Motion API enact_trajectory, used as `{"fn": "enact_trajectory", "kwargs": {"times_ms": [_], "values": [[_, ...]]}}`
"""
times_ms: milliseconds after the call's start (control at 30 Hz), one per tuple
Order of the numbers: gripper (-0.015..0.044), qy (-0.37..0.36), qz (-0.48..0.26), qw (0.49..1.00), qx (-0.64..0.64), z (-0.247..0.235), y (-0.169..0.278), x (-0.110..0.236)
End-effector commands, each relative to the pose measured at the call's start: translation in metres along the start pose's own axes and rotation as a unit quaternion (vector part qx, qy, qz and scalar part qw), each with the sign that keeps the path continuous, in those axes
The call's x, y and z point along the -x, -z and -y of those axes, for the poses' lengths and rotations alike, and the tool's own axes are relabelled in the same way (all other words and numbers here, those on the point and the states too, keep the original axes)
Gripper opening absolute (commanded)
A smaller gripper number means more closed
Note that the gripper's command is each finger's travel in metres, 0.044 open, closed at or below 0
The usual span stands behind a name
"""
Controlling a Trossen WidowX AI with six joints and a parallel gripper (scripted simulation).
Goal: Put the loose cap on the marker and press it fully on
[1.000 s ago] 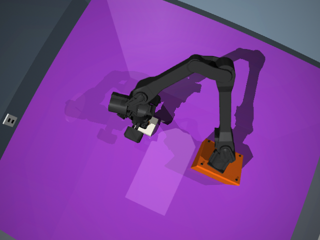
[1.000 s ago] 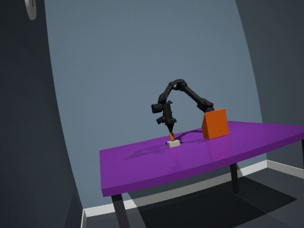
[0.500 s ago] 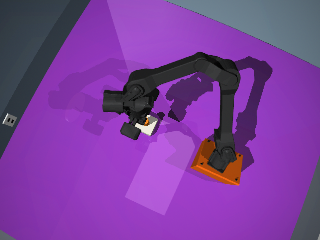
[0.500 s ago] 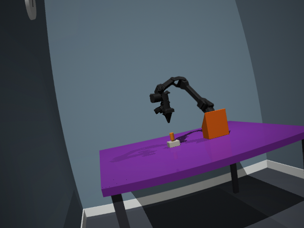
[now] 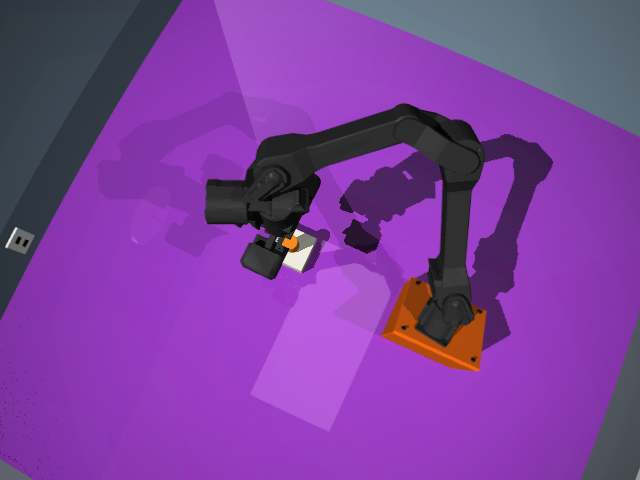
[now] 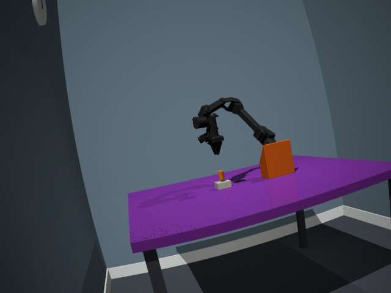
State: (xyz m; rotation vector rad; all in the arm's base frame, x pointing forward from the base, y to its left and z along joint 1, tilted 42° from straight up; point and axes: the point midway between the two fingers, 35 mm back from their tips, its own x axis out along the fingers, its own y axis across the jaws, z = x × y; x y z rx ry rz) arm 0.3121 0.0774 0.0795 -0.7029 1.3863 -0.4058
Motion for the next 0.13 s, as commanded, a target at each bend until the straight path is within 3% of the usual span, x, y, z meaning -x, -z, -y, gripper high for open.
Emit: {"fn": "enact_trajectory", "kwargs": {"times_ms": [0, 100], "values": [[0.0341, -0.002, -0.003, 1.0, -0.003, 0.0001, 0.0006, -0.0006], [0.042, -0.002, -0.003, 1.0, -0.003, 0.0001, 0.0006, -0.0006]]}}
